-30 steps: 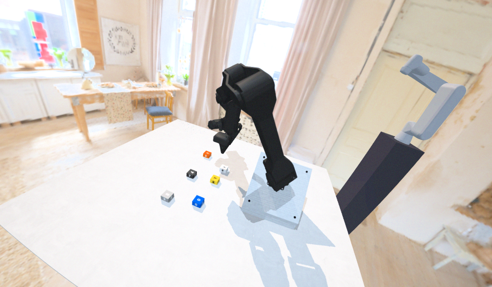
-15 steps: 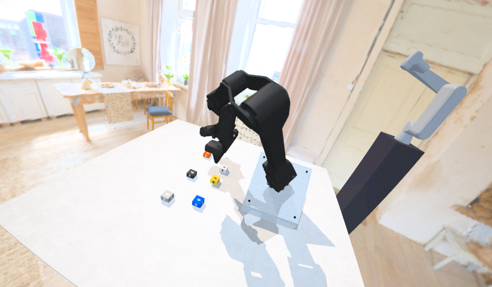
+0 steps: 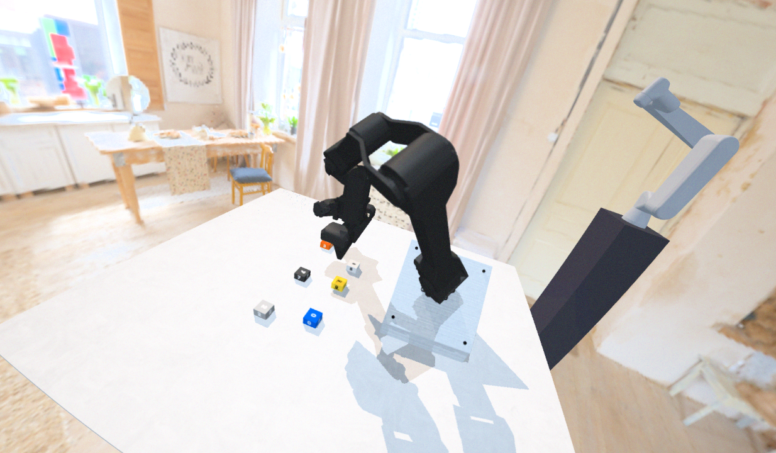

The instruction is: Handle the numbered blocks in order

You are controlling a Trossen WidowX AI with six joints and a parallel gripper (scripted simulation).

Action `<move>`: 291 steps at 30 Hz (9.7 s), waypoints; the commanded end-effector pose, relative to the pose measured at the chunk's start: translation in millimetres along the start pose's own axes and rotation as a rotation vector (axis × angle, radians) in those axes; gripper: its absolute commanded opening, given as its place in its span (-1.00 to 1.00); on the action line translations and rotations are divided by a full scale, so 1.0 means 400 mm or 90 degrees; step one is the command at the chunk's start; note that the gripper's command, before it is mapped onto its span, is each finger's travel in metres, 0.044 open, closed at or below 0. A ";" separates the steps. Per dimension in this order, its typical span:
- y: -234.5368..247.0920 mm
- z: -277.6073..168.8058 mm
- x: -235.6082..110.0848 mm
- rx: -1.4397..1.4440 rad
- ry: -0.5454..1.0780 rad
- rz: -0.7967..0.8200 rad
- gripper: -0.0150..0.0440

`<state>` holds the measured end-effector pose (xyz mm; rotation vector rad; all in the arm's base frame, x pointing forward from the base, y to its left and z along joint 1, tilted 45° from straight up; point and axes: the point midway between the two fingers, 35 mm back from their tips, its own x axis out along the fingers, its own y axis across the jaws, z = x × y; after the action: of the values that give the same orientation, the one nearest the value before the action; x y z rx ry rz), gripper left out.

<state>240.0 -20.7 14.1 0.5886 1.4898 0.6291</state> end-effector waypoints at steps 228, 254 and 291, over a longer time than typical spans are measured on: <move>0.342 0.042 0.287 -0.009 -0.006 0.010 -0.08; 0.341 0.042 0.250 -0.009 -0.006 0.009 -0.08; 0.342 0.042 0.287 -0.009 -0.006 0.010 -0.08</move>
<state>252.3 157.8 30.2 0.5890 1.4670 0.6553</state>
